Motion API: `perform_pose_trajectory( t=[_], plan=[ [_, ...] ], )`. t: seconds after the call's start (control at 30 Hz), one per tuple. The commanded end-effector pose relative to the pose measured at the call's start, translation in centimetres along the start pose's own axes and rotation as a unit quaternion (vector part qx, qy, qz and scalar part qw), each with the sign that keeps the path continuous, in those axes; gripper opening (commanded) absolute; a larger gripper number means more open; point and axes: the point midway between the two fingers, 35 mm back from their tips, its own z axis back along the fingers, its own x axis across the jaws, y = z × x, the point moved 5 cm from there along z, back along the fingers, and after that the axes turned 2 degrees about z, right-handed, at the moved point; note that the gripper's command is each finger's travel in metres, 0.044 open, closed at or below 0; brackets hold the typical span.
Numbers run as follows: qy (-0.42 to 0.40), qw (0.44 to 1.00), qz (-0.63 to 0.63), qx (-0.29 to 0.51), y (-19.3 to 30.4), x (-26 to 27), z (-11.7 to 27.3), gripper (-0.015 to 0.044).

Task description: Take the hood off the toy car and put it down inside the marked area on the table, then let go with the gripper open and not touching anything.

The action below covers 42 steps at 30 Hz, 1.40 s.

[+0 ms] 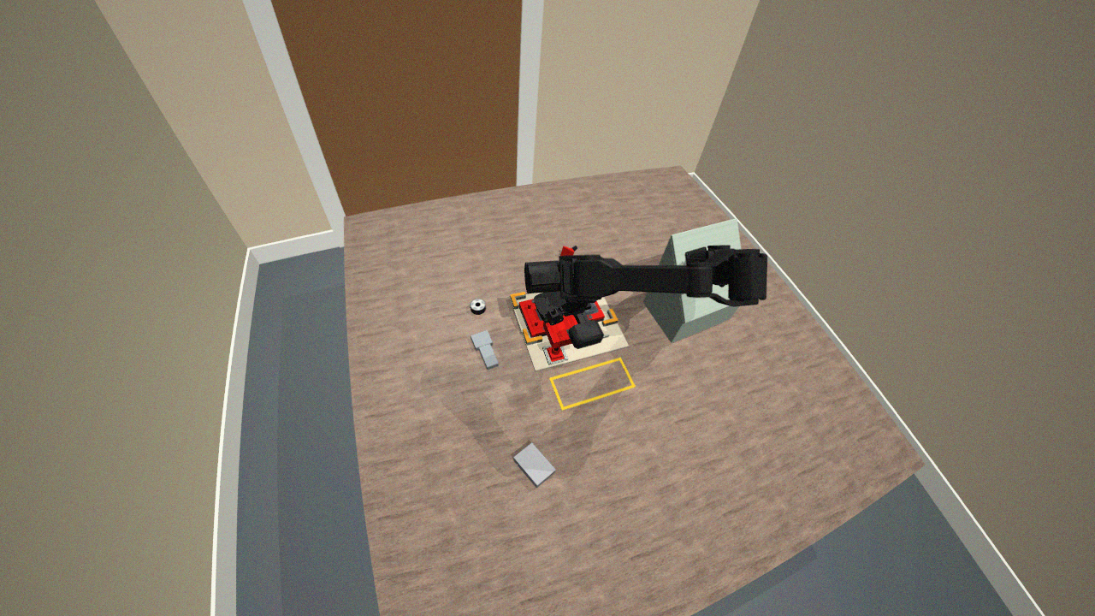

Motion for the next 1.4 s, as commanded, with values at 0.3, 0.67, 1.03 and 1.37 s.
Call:
perform_pose_trajectory(
  t=[0.3,0.67,1.03,1.37],
  plan=[
    [-0.005,1.0,-0.001,0.001,1.5,5.4,0.2,0.0],
    [-0.011,1.0,0.001,0.002,3.2,9.2,0.2,0.0],
    [-0.013,1.0,0.0,0.003,3.6,9.9,0.0,0.0],
    [-0.012,1.0,0.0,0.003,3.5,9.9,-0.7,0.0]
  ],
)
